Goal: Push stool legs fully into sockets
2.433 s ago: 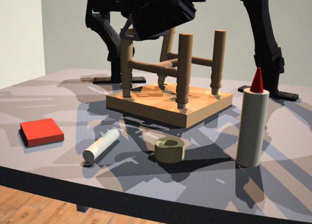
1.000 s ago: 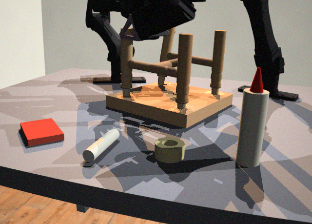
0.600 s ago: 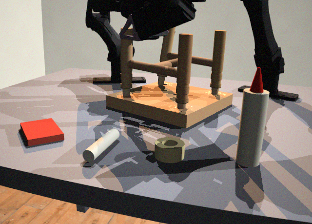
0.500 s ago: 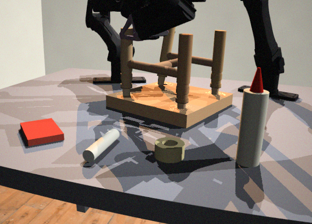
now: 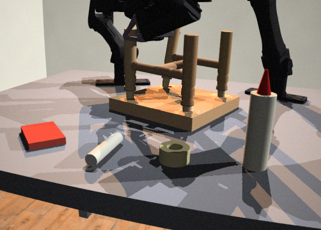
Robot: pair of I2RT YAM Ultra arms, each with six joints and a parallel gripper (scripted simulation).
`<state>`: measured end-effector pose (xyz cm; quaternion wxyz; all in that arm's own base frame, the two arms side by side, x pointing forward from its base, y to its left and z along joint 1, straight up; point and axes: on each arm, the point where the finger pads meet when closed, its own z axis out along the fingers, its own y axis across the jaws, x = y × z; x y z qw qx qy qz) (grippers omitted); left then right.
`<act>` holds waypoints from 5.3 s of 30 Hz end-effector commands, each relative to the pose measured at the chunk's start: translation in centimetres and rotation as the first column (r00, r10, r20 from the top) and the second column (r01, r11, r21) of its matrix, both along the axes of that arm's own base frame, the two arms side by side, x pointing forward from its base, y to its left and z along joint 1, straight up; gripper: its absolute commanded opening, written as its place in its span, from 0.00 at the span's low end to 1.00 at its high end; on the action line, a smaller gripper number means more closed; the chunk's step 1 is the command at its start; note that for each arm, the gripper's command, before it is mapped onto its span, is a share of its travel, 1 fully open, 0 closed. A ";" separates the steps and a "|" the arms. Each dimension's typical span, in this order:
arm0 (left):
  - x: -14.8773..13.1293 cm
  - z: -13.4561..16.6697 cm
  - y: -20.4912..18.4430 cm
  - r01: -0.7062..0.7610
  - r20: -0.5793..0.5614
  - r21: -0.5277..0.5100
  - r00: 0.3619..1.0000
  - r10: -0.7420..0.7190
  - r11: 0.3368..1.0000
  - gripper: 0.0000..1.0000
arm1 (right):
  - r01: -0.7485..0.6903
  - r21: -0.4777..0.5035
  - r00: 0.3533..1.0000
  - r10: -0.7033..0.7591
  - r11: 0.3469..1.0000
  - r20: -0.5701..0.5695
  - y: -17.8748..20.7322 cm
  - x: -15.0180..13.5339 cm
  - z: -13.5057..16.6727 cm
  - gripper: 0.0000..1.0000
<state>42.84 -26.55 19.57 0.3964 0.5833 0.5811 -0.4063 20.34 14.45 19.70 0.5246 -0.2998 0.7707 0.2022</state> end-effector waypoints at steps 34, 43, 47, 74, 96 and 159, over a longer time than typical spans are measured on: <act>-5.9 2.1 -2.1 0.119 -0.173 -0.095 0.976 -0.134 0.988 0.28 | 0.269 -0.033 0.959 -0.264 0.963 0.099 -4.7 3.9 2.1 0.28; -6.1 2.2 -2.0 0.123 -0.179 -0.095 0.974 -0.139 0.988 0.28 | 0.268 -0.033 0.959 -0.263 0.963 0.108 -5.3 4.5 2.1 0.28; -6.0 2.2 -2.0 0.122 -0.179 -0.095 0.974 -0.138 0.988 0.28 | 0.260 -0.030 0.961 -0.256 0.965 0.103 -5.3 4.8 2.0 0.28; 0.4 0.7 -0.3 -0.009 0.025 -0.008 1.000 0.009 1.000 0.28 | -0.032 0.130 0.995 0.043 0.991 -0.086 -1.5 0.5 1.0 0.28; -2.4 1.2 -1.3 0.046 -0.064 -0.043 0.997 -0.049 0.998 0.28 | 0.072 0.095 0.997 -0.068 0.993 -0.042 -3.3 2.5 1.8 0.28; 1.1 1.5 -0.3 -0.013 0.056 -0.019 0.998 0.014 1.000 0.28 | -0.068 0.137 0.992 0.082 0.988 -0.097 -2.2 -1.7 3.0 0.69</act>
